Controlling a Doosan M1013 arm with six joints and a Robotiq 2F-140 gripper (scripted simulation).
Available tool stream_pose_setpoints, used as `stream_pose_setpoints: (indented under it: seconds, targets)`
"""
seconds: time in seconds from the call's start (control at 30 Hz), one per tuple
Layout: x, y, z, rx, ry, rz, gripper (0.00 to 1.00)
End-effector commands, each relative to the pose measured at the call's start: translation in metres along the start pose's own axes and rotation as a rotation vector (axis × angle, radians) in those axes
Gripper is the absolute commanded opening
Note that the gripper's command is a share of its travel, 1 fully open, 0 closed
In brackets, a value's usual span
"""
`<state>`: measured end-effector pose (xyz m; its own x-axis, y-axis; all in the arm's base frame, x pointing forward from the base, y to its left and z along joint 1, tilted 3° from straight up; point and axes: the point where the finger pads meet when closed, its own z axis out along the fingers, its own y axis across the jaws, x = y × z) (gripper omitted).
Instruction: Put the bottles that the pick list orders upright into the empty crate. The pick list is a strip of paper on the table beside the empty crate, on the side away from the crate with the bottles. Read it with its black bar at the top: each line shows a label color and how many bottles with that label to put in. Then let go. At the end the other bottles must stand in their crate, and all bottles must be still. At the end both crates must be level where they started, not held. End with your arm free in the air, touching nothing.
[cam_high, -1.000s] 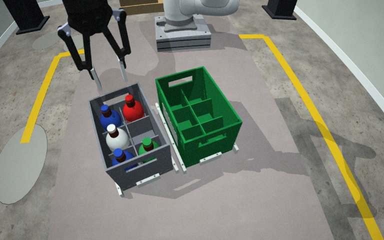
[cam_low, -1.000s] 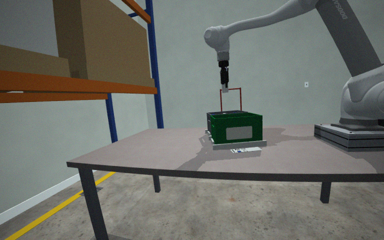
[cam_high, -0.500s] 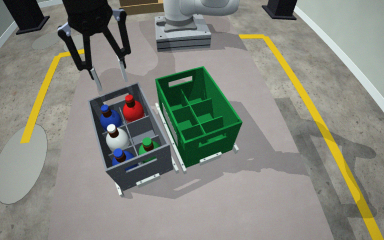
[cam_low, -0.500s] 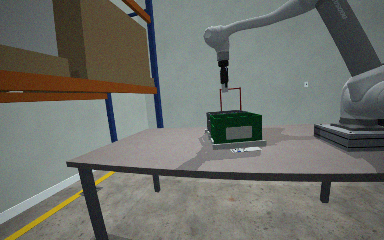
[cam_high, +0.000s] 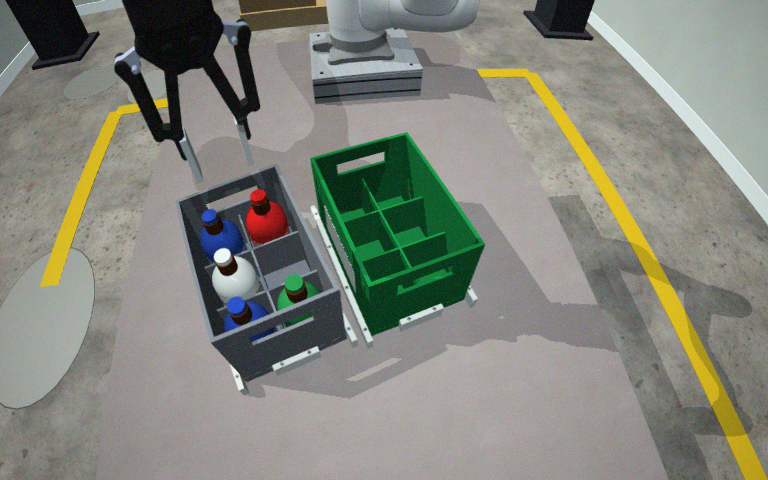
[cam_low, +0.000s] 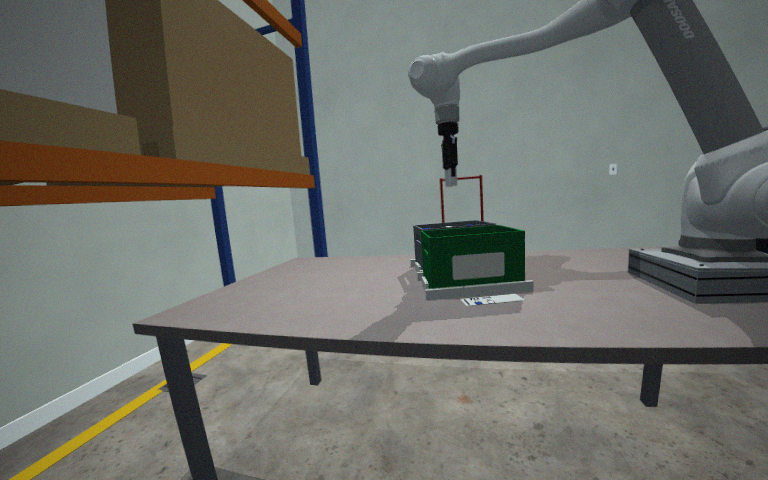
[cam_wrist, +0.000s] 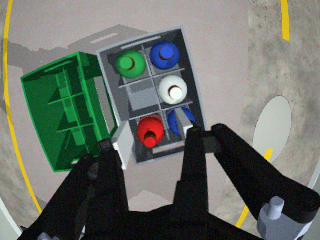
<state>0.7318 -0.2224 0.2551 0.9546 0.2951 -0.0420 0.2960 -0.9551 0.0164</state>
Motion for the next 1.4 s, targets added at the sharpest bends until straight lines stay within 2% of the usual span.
stream_pose_setpoints:
  seconds: [0.0, 0.77, 0.93, 1.37]
  targets:
    - [-0.006, 0.004, 0.007, 0.0, 0.0, 0.065, 0.38]
    - [-0.069, 0.045, 0.079, 0.0, 0.0, 0.75, 0.38]
    - [-0.084, 0.054, 0.096, 0.0, 0.0, 0.75, 0.38]
    - [-0.084, 0.054, 0.099, 0.0, 0.0, 0.75, 0.38]
